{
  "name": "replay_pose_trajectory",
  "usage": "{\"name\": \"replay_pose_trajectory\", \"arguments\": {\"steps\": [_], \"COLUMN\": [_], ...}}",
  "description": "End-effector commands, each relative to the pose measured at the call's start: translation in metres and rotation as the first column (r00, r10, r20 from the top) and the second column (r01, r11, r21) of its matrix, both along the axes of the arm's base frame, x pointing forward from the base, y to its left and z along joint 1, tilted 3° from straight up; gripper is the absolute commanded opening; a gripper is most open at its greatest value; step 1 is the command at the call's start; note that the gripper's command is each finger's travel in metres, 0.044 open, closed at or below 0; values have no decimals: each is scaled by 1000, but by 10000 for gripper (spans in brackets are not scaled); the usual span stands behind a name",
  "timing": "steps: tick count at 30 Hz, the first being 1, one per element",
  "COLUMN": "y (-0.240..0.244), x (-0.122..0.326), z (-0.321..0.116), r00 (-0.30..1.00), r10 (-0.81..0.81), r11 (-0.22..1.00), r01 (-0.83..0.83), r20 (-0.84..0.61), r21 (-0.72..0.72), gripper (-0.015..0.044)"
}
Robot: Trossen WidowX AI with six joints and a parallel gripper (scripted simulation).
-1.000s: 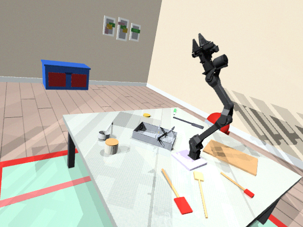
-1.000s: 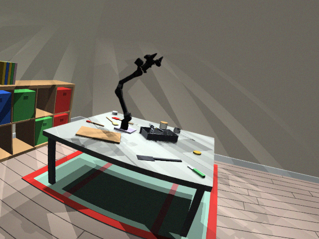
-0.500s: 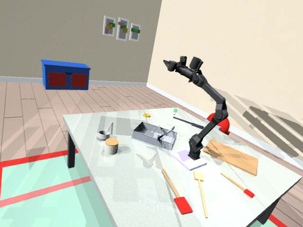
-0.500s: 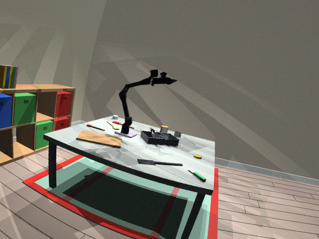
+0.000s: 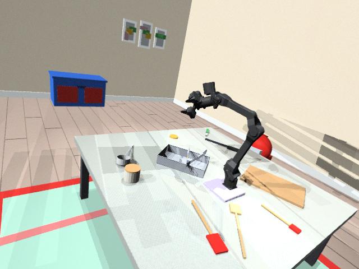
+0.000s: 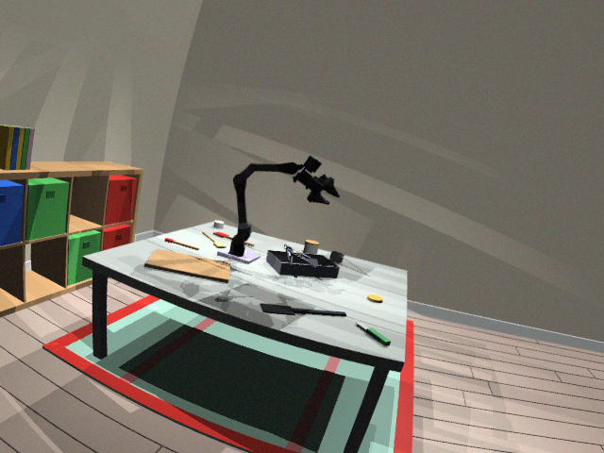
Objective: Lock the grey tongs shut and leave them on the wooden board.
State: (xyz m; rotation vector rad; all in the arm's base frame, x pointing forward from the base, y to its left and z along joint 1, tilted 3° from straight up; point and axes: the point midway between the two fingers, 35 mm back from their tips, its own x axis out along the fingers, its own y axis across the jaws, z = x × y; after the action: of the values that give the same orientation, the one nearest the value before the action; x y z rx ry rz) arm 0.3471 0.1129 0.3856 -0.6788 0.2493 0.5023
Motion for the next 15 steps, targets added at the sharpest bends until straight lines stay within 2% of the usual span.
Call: {"name": "replay_pose_trajectory", "arguments": {"steps": [1,5,8,11,15], "y": [0,-3,-8,-13,-23], "x": [-7,-22,-38,-58,-89], "z": [-79,-126,-157,-185,-216], "r00": [972,909,829,716,510], "r10": [124,213,275,328,378], "r11": [925,793,655,490,238], "r01": [-186,-375,-532,-686,-860], "r20": [-199,-359,-487,-616,-772], "r21": [-332,-480,-536,-537,-451], "gripper": [440,440,440,440,440]}}
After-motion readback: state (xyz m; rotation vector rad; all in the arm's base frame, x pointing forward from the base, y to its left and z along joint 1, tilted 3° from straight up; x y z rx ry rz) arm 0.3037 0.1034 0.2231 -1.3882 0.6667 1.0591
